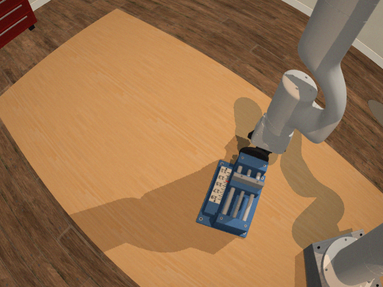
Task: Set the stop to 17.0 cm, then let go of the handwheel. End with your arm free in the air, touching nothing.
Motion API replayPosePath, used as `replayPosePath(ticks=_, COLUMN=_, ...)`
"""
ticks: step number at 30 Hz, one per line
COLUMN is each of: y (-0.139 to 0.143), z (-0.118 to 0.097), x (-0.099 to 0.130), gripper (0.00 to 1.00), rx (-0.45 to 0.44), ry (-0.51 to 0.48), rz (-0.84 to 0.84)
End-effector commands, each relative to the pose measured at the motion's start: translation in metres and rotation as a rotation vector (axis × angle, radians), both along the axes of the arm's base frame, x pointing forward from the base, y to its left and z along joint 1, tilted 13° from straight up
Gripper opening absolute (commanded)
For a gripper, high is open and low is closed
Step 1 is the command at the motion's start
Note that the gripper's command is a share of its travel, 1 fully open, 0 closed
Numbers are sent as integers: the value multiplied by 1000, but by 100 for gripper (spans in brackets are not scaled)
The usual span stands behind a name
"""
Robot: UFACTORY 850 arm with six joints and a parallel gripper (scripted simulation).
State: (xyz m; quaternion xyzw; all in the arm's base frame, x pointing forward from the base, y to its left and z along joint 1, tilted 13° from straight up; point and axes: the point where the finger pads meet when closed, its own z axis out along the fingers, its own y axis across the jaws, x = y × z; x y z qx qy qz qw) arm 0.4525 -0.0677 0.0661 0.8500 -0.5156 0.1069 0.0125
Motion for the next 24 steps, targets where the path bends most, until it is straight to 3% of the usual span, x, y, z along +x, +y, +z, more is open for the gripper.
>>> replayPosePath(ticks=1, y=-2, z=6, x=-5, gripper=6, rx=-1, ry=-9, rz=1)
replayPosePath(ticks=24, y=-1, z=19, x=-10, gripper=6, rx=-1, ry=-9, rz=1)
